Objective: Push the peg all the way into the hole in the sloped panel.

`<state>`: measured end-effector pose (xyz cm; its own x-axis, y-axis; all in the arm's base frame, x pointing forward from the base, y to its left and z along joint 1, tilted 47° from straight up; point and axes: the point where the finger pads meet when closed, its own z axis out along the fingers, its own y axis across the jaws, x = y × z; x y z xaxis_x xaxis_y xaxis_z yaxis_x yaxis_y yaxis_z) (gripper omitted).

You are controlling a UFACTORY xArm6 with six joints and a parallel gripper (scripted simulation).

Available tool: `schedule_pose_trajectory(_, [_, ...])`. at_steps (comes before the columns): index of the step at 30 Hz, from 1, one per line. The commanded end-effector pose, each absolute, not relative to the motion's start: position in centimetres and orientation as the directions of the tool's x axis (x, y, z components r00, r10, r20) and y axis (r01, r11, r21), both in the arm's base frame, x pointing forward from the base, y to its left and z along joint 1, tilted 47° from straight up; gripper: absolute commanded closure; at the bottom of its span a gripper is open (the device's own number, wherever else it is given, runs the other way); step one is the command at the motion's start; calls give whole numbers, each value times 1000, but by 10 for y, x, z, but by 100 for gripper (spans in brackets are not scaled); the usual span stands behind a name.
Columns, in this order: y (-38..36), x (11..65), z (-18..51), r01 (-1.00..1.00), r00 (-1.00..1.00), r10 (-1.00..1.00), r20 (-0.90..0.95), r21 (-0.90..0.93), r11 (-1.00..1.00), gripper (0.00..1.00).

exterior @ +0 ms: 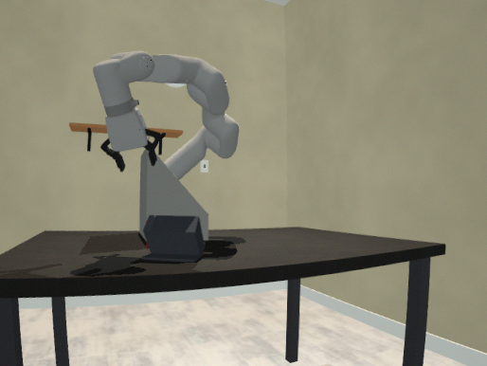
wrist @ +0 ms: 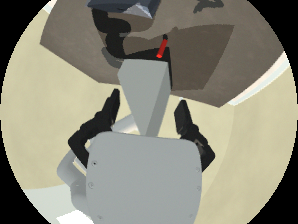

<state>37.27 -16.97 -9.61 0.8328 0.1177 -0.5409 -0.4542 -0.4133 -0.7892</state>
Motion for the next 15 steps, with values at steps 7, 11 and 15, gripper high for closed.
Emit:
schedule_pose_trajectory(7, [-167,377,-96,-385,874,133,-468,-832,-401,0])
schedule_pose_trajectory(11, [-162,381,-98,-304,911,151,-384,-872,-384,0])
schedule_pose_trajectory(15, [-157,385,-99,-220,940,166,-297,-903,-369,0])
